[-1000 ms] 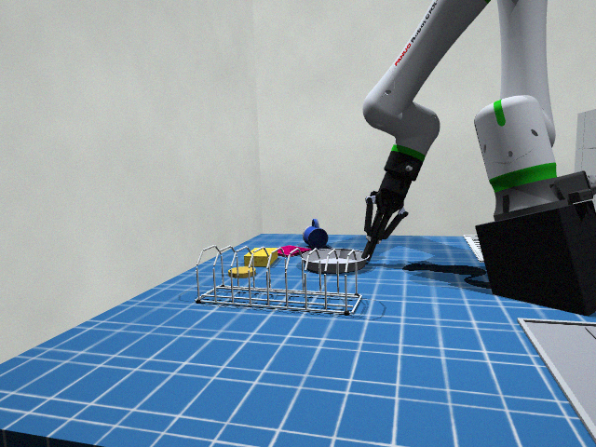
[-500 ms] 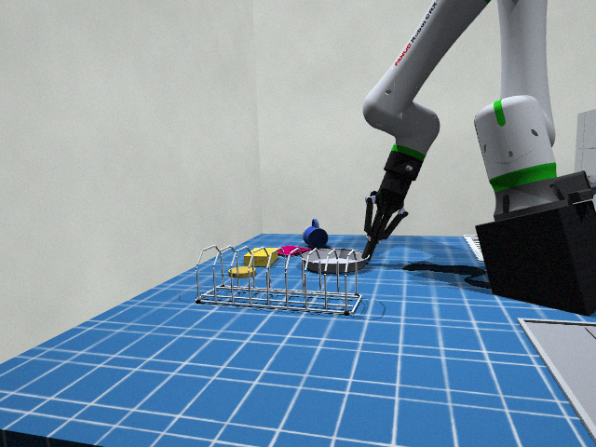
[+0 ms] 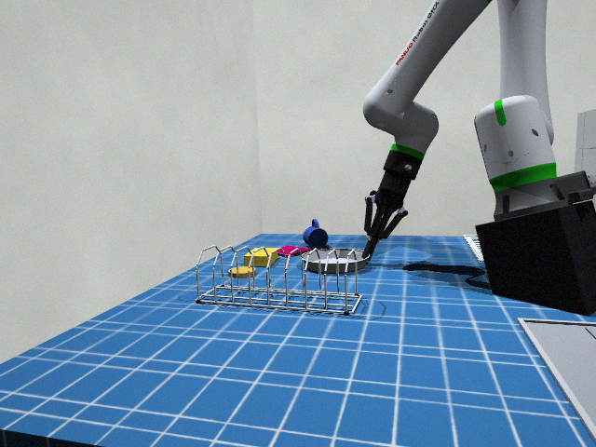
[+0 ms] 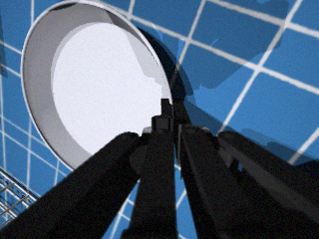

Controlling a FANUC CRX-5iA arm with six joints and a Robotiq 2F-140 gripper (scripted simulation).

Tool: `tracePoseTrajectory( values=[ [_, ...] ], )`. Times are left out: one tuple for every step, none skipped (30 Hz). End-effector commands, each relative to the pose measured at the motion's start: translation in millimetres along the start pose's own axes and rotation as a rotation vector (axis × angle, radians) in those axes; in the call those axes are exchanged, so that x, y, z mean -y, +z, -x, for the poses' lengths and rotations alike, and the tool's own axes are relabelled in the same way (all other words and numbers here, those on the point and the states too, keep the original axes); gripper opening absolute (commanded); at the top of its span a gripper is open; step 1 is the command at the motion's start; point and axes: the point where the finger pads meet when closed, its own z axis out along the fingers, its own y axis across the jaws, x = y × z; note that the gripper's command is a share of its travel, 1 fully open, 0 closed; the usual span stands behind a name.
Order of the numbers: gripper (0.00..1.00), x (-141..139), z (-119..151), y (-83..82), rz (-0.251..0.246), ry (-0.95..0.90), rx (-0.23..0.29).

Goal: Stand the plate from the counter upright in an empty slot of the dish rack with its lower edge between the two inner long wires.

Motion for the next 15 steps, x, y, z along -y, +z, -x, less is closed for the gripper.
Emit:
tracePoseTrajectory(
  values=[
    [0.1, 0.6, -0.3, -0.7, 0.004, 0.0, -0.001],
    [0.1, 0.7, -0.3, -0.9, 0.006, 0.0, 0.0],
    [0.1, 0.8, -0.2, -1.1, 0.008, 0.0, 0.0],
    [0.1, 0.9, -0.2, -1.4, 0.01, 0.0, 0.0],
    [0.1, 1.1, -0.2, -1.6, 0.012, 0.0, 0.0],
    [0.1, 1.3, -0.2, -1.9, 0.015, 0.0, 0.0],
    [0.1, 1.3, -0.2, -1.9, 0.015, 0.0, 0.0],
    [0.1, 1.3, -0.2, -1.9, 0.015, 0.0, 0.0],
    [0.1, 1.5, -0.2, -2.1, 0.017, 0.0, 0.0],
    [0.1, 1.8, -0.2, -2.4, 0.019, 0.0, 0.0],
    [0.1, 2.1, -0.3, -2.7, 0.022, 0.0, 0.0],
    [0.1, 2.4, -0.3, -3.0, 0.024, 0.0, -0.001],
    [0.1, 2.8, -0.4, -3.4, 0.026, 0.0, -0.001],
    [0.1, 3.3, -0.5, -3.7, 0.029, 0.0, -0.001],
    [0.1, 3.8, -0.5, -4.1, 0.032, 0.0, -0.002]
  ],
)
